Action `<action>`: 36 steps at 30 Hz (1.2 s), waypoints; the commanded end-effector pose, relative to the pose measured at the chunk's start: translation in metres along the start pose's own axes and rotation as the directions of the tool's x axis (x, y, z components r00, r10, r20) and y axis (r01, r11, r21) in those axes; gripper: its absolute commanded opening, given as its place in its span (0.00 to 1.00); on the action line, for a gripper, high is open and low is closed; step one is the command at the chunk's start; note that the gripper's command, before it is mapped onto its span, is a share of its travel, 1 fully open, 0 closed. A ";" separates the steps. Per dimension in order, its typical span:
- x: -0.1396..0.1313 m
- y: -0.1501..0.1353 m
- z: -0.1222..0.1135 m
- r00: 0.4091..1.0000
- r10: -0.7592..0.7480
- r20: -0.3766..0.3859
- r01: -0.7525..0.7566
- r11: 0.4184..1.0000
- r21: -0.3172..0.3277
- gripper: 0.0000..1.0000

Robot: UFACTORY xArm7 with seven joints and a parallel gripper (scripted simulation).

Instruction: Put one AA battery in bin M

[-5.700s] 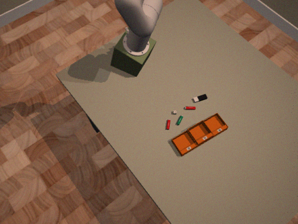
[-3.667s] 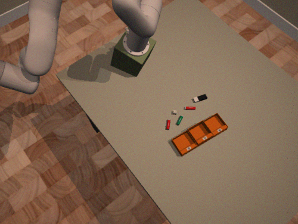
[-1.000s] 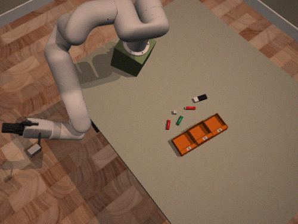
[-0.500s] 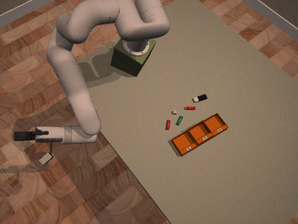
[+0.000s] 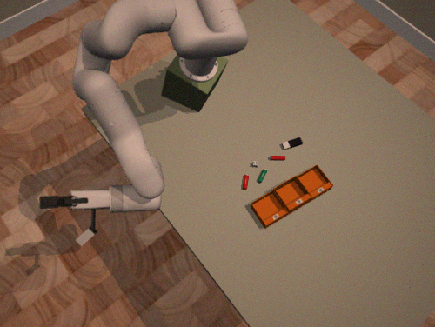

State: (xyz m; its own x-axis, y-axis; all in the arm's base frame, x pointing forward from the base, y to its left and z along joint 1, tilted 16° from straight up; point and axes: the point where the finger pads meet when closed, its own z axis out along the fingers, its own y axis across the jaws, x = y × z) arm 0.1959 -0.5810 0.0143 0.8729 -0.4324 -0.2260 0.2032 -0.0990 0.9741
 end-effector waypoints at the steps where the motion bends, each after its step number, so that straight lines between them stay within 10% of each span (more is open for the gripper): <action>1: -0.001 0.007 -0.015 0.999 -0.043 0.005 0.043 0.998 0.036 0.07; 36: -0.032 0.034 -0.147 0.955 -0.292 -0.048 0.290 0.896 0.337 0.07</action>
State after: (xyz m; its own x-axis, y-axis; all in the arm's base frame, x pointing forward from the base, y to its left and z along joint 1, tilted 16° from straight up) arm 0.2358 -0.4610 0.0475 0.7988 -0.3538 -0.4865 0.2967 -0.4718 0.8303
